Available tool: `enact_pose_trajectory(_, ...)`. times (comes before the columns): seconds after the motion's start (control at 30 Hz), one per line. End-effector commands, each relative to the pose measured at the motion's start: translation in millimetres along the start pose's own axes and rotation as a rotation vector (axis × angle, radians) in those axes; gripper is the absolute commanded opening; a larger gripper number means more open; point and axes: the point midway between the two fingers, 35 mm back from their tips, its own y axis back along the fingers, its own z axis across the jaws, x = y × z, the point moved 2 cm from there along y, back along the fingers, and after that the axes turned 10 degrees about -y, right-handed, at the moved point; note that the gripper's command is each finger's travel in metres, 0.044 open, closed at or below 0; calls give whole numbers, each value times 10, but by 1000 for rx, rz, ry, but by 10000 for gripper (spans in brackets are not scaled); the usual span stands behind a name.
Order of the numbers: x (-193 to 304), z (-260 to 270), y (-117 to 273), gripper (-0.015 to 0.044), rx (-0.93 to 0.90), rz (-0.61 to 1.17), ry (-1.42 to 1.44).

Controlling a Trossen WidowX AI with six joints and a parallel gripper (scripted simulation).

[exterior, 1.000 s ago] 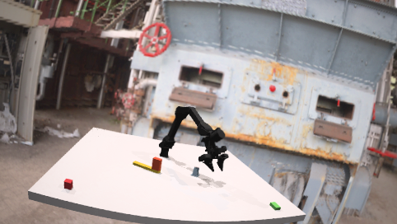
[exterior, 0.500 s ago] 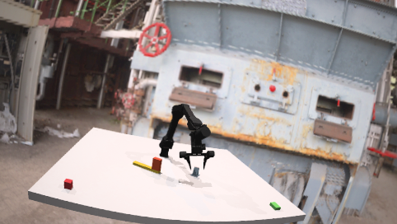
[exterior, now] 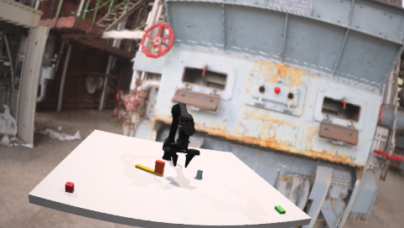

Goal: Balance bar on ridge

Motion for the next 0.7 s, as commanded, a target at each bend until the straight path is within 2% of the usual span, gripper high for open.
enact_pose_trajectory(0.0,-154,-166,107,315,36,6,-154)
enact_pose_trajectory(0.67,-666,-1246,609,315,309,2,-982)
